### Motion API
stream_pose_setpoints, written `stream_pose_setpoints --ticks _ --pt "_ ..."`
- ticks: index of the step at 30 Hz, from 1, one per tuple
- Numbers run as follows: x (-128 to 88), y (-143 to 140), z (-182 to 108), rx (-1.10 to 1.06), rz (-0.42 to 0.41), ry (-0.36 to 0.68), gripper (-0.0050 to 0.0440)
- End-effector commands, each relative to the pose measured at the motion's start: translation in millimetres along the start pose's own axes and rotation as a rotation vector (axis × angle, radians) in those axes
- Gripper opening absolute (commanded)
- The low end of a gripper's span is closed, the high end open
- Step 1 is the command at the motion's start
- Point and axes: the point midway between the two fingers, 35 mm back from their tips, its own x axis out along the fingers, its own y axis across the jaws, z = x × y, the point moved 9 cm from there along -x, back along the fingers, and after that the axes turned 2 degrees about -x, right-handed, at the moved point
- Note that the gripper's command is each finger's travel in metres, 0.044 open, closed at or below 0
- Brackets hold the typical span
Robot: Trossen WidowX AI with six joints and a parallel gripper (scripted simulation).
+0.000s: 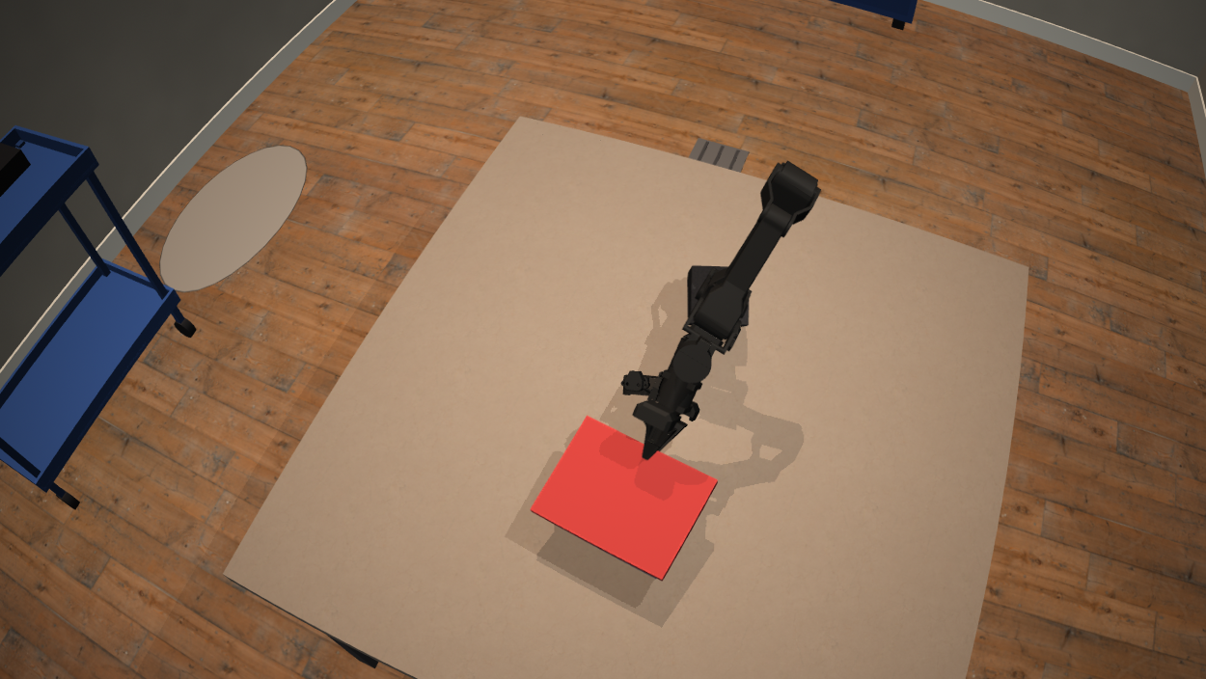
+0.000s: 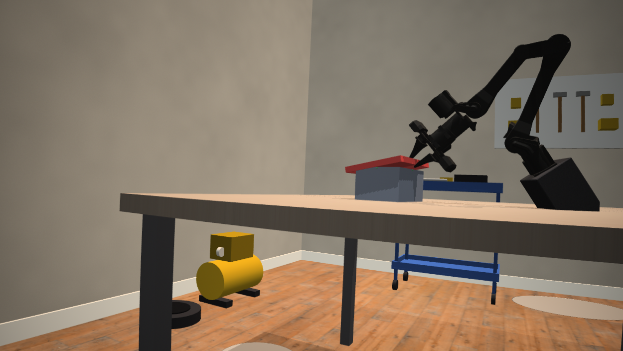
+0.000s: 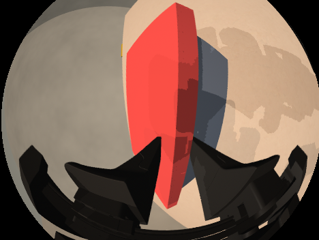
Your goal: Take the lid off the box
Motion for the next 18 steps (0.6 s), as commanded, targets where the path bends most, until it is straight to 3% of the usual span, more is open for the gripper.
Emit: stream_pose_setpoints --ticks 1,18 --pt "-3 6 0 -0.001 -0.005 0.001 -0.005" --pt "-12 27 1 -0.001 -0.005 0.001 -0.005"
